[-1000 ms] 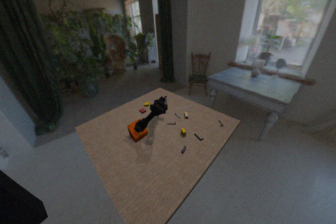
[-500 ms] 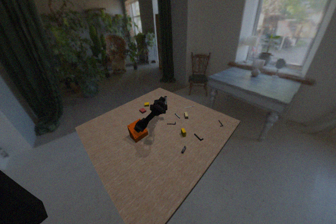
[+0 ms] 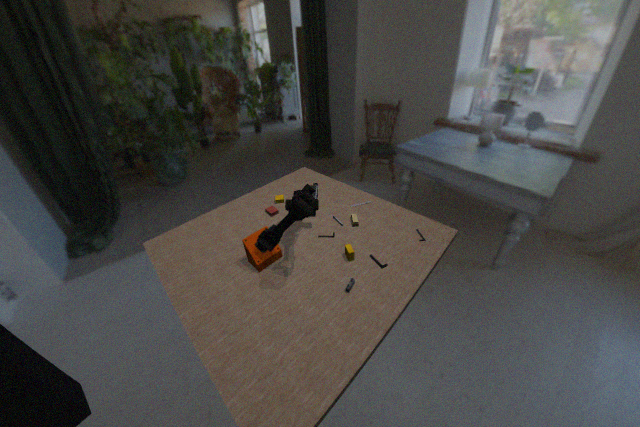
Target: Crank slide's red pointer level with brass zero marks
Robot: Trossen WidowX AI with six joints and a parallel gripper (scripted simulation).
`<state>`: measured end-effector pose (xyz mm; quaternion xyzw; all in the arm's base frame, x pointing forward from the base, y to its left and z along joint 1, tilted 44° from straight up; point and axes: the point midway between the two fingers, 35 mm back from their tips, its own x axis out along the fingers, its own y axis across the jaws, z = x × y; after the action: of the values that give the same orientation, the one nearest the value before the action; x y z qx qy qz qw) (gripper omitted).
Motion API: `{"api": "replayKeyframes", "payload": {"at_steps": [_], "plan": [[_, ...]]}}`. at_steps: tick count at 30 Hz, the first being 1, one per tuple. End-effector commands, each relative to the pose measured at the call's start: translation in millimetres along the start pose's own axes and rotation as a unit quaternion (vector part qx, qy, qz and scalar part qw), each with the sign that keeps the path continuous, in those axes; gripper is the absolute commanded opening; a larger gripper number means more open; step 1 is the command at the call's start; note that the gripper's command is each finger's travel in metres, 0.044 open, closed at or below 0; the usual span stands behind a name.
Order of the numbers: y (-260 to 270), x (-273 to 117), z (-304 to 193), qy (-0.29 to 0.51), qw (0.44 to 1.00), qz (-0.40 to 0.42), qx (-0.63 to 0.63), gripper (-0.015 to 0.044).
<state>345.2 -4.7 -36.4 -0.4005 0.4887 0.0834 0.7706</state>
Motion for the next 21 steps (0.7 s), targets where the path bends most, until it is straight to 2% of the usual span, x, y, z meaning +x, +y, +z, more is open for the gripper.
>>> {"api": "replayKeyframes", "payload": {"at_steps": [1,21], "plan": [[8.1,3.2,-3.3,0.003,1.000,0.012,-0.003,0.0000],[9.6,4.6,-4.6,0.003,1.000,0.012,-0.003,0.0000]]}}
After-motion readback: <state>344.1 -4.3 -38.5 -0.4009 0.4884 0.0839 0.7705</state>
